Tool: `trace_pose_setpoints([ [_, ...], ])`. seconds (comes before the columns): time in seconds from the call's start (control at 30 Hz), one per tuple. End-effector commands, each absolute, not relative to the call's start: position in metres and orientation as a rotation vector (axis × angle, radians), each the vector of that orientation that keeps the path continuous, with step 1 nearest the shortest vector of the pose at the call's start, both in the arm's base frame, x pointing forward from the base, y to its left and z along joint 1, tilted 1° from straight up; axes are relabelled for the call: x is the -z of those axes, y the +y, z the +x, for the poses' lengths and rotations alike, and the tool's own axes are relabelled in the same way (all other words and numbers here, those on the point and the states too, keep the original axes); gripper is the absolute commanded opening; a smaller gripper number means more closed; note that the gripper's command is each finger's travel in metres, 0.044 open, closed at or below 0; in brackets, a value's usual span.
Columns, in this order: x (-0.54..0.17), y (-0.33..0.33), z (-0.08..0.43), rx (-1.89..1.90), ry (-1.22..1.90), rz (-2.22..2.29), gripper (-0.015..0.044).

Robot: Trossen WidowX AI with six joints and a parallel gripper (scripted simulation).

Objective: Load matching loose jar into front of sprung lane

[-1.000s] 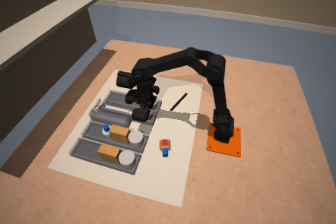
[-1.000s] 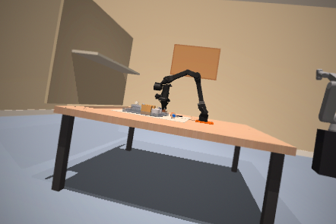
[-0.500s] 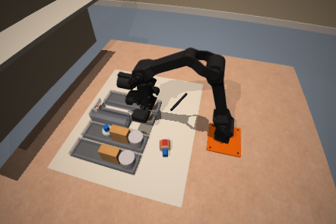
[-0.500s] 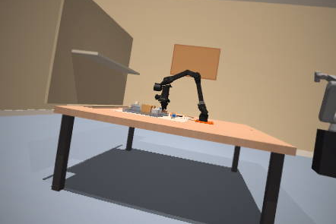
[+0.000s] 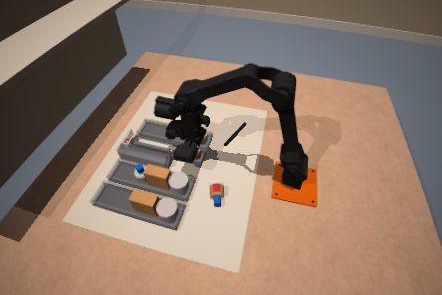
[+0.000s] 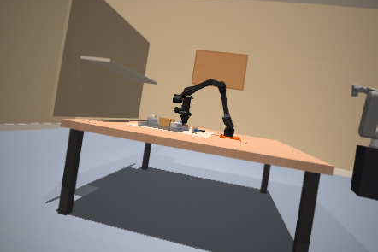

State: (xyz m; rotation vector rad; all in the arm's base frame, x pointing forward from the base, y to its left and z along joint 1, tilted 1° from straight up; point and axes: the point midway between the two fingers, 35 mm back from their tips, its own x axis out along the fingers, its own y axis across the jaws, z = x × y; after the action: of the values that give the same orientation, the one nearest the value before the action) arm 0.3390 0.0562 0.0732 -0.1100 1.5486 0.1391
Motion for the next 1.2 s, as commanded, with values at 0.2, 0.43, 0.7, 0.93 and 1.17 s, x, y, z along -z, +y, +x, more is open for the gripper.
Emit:
trace_pose_setpoints([
  [0.2, -0.0697, 0.0564, 0.3419, -0.141, 1.533, -0.114, 0.0],
  [0.43, -0.0688, 0.0563, 0.3409, -0.141, 1.533, -0.114, 0.0],
  [0.7, -0.0687, 0.0561, 0.3396, -0.141, 1.534, -0.114, 0.0],
  [0.93, -0.0686, 0.0559, 0.3384, -0.141, 1.534, -0.114, 0.0],
  [1.17, -0.0686, 0.0557, 0.3373, -0.141, 1.534, -0.114, 0.0],
])
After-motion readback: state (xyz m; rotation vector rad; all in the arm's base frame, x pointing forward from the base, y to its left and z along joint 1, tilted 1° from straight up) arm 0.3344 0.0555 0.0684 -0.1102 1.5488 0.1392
